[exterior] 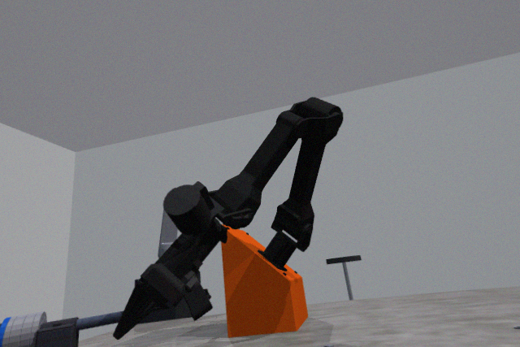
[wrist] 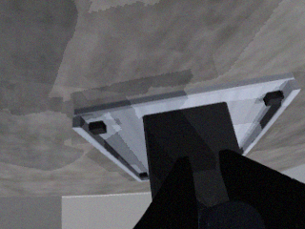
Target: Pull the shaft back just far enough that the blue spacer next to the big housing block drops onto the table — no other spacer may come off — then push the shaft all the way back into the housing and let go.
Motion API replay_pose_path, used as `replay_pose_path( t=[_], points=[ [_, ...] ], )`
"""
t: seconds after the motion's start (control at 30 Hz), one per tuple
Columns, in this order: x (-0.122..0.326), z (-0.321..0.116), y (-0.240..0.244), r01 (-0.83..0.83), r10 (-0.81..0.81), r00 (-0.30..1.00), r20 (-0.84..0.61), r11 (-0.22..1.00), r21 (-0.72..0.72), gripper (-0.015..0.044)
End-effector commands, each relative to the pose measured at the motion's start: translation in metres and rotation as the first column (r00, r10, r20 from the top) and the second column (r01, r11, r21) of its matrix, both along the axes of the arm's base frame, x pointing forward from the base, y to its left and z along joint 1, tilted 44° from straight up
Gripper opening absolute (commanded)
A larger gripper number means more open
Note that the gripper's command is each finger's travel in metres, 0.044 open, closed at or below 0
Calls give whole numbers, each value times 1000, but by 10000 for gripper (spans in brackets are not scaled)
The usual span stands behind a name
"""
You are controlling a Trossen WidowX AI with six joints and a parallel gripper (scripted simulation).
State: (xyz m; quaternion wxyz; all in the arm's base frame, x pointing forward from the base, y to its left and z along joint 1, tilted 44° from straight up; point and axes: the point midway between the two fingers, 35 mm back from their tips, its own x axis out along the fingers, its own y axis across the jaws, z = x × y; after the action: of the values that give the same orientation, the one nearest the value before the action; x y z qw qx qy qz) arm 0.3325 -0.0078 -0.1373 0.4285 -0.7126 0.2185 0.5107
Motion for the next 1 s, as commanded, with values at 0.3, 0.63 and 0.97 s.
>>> replay_pose_path(
  t=[0.3,0.63,0.97],
  points=[
    [-3,0,2,2,-2,1000,-5,1000,3,0],
    [-1,1,1,0,0,1000,0,1000,0,0],
    [-1,1,1,0,0,1000,0,1000,0,0]
  ],
)
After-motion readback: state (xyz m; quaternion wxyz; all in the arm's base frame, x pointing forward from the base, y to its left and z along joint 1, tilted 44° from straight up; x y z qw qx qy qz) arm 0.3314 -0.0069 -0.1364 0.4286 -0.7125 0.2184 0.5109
